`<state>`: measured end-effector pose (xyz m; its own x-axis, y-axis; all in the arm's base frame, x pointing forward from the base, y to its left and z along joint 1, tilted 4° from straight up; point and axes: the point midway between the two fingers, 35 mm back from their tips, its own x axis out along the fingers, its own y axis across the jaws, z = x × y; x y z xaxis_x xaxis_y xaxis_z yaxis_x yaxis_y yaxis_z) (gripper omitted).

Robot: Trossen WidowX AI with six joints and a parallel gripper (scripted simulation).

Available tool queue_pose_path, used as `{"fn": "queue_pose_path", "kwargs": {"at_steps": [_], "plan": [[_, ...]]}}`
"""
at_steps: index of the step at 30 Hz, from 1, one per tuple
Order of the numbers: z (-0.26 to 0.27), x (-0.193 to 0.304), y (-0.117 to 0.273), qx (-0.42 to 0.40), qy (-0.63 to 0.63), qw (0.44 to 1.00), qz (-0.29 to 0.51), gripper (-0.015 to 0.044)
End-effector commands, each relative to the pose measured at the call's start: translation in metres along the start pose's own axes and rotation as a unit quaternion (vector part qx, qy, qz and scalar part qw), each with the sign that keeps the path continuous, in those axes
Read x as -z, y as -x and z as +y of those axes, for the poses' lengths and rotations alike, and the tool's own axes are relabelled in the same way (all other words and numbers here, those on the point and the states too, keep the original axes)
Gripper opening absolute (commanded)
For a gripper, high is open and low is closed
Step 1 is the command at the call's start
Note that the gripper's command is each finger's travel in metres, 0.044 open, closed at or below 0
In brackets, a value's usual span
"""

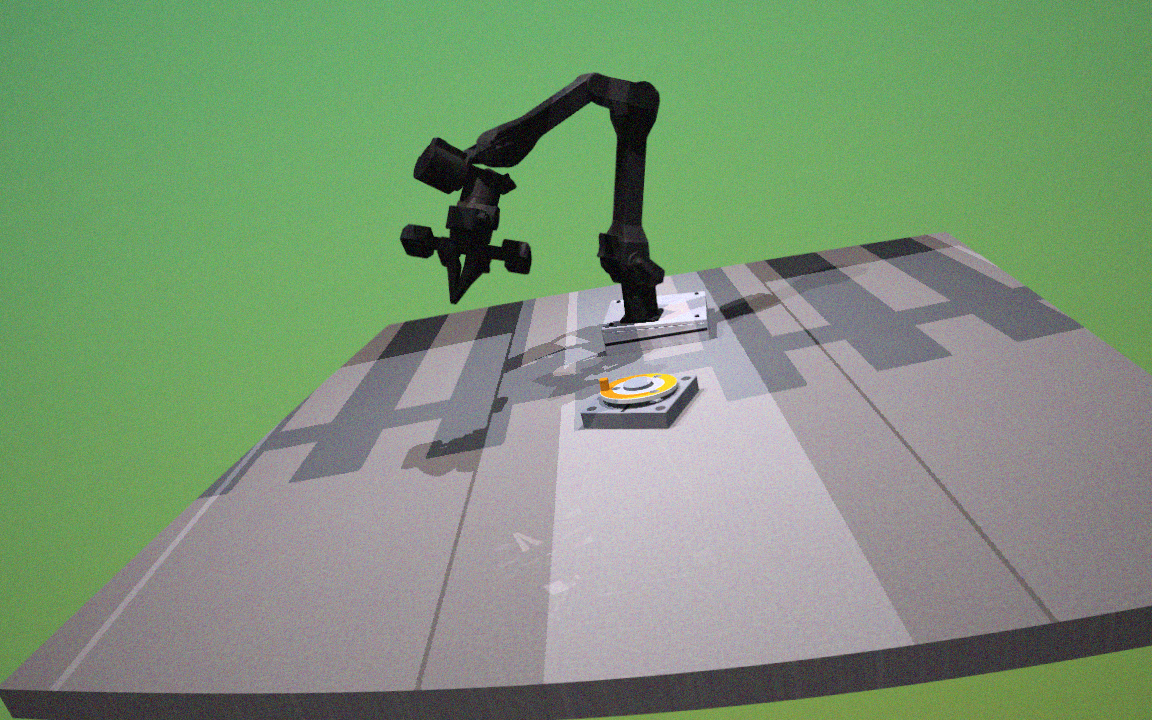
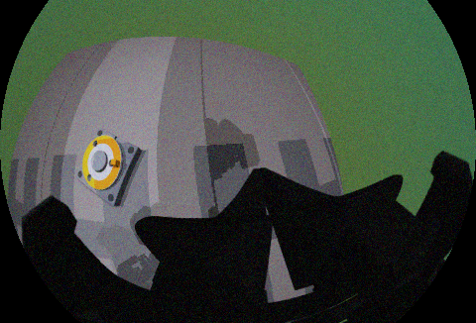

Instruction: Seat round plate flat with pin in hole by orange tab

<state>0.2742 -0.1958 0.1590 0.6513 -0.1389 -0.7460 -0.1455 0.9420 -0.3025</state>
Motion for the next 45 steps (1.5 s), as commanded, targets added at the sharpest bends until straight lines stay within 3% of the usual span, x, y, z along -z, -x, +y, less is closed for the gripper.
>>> {"fn": "queue_pose_path", "kwargs": {"at_steps": [1,8,16,25,34,45], "plan": [[0.038,-0.012,-0.022,-0.065,-0.036,0.996,0.047,0.0],[0.116,-0.026,-0.043,-0.145,-0.097,0.971,0.166,0.0],[0.192,-0.028,-0.041,-0.169,-0.074,0.935,0.302,0.0],[0.2,-0.025,-0.039,-0.168,-0.069,0.932,0.315,0.0],[0.215,-0.001,-0.07,-0.168,-0.069,0.932,0.315,0.0],[0.216,-0.001,-0.076,-0.168,-0.069,0.932,0.315,0.0]]}}
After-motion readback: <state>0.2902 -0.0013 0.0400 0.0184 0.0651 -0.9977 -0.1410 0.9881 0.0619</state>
